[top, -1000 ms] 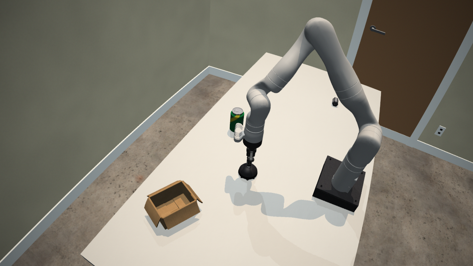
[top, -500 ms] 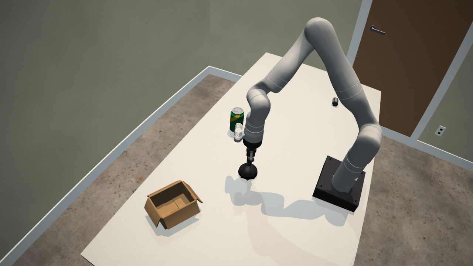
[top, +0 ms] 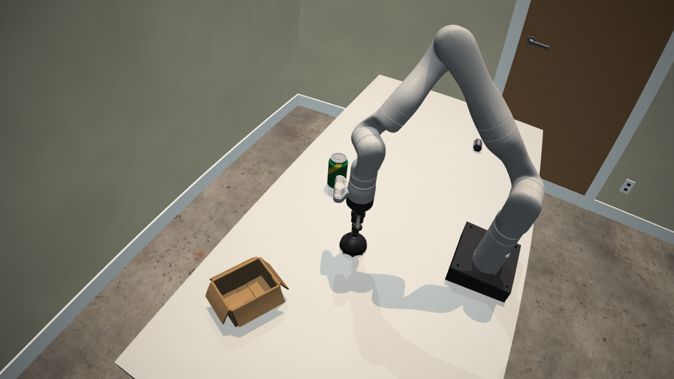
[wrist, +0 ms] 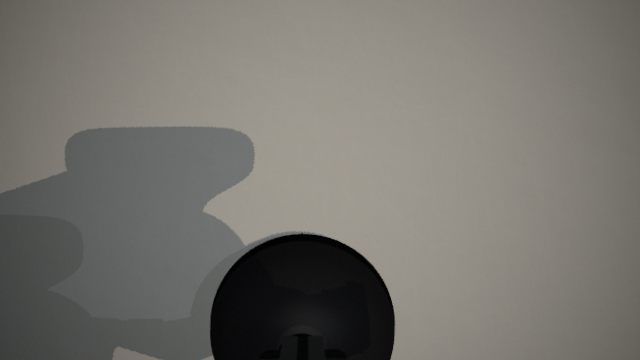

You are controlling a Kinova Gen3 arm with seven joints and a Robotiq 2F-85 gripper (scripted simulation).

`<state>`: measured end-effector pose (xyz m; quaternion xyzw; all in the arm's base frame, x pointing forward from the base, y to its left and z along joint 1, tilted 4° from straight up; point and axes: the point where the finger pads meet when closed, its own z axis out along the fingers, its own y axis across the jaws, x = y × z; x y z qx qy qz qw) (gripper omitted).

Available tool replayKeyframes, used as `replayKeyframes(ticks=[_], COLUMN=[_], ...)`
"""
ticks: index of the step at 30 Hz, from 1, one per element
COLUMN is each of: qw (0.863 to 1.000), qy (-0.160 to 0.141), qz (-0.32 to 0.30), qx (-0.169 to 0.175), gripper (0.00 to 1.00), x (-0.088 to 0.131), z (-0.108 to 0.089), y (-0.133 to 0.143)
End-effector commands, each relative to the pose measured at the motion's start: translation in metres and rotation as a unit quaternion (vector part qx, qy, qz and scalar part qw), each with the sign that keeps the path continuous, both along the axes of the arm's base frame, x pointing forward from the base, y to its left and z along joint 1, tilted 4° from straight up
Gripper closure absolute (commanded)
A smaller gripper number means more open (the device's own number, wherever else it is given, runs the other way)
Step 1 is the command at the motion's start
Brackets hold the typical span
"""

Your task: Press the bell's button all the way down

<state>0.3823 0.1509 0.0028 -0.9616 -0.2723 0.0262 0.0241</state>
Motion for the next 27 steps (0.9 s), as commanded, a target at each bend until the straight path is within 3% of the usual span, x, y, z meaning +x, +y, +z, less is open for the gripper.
replayKeyframes(ticks=[1,27], qw=[1.000,1.000], qy=[0.000,0.000], qz=[0.000,0.000], qx=[0.000,0.000], gripper=[0.90,0.90], x=[-0.0004,-0.0005], z=[-0.0004,-0.0027], y=[0.0004,0.0005])
